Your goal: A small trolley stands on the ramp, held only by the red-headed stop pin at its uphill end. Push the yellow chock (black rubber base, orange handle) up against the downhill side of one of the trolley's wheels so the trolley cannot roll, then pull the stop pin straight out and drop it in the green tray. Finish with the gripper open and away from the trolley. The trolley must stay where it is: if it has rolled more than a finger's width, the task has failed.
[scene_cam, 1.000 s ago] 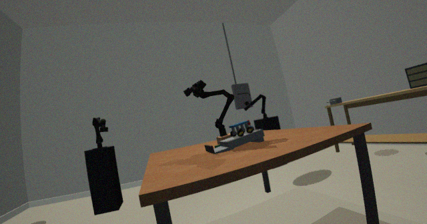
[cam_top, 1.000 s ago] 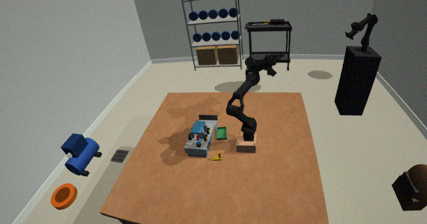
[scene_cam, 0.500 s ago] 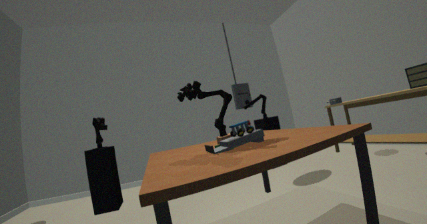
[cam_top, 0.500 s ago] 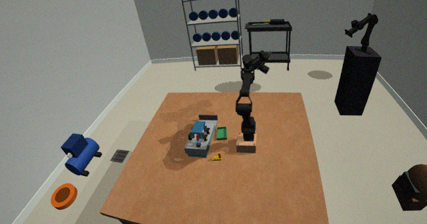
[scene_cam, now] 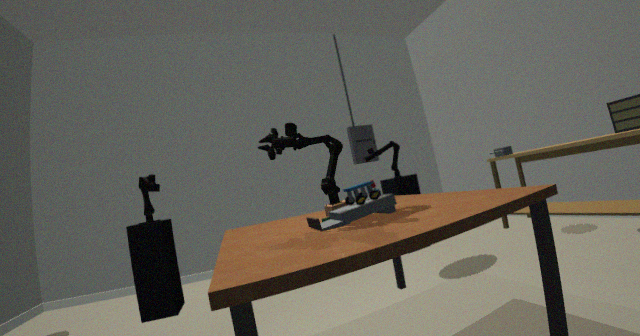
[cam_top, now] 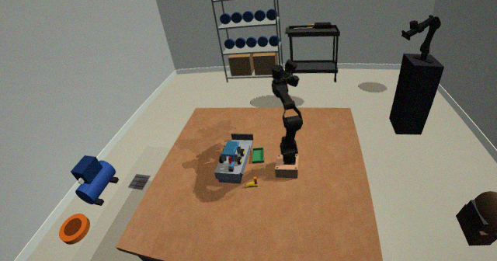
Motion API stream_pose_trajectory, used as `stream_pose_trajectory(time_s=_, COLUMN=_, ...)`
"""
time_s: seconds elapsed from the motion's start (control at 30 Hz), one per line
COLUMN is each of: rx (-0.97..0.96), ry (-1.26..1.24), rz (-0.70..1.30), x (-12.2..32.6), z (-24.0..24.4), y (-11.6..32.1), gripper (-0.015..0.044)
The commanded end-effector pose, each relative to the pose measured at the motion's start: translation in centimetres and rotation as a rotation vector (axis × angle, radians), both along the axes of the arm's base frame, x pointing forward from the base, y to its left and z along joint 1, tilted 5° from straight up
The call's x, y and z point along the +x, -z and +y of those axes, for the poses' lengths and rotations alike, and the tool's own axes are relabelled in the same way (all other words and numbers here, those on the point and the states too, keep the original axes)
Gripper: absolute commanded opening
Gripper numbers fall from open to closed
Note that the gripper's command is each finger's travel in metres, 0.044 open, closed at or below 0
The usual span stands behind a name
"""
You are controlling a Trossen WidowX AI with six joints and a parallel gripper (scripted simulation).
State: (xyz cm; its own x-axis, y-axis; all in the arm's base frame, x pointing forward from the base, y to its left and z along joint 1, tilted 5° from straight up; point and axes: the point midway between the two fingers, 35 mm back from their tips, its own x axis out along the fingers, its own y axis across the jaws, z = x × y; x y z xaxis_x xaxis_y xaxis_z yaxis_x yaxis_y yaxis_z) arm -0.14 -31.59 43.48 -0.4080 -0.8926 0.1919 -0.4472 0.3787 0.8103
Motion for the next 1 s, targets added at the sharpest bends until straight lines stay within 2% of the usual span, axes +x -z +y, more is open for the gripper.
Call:
stream_pose_trajectory(time_s=0.0, rx=0.059, ry=-0.112, rz=0.025, x=3.3, z=-0.7, y=1.3, gripper=0.0190)
stream_pose_trajectory(time_s=0.47, rx=0.301, ry=-0.580, rz=0.180, x=17.0, z=0.9, y=7.2, gripper=0.0190)
stream_pose_trajectory(time_s=0.97, rx=0.538, ry=-1.055, rz=0.405, x=28.5, z=9.7, y=14.0, gripper=0.0190)
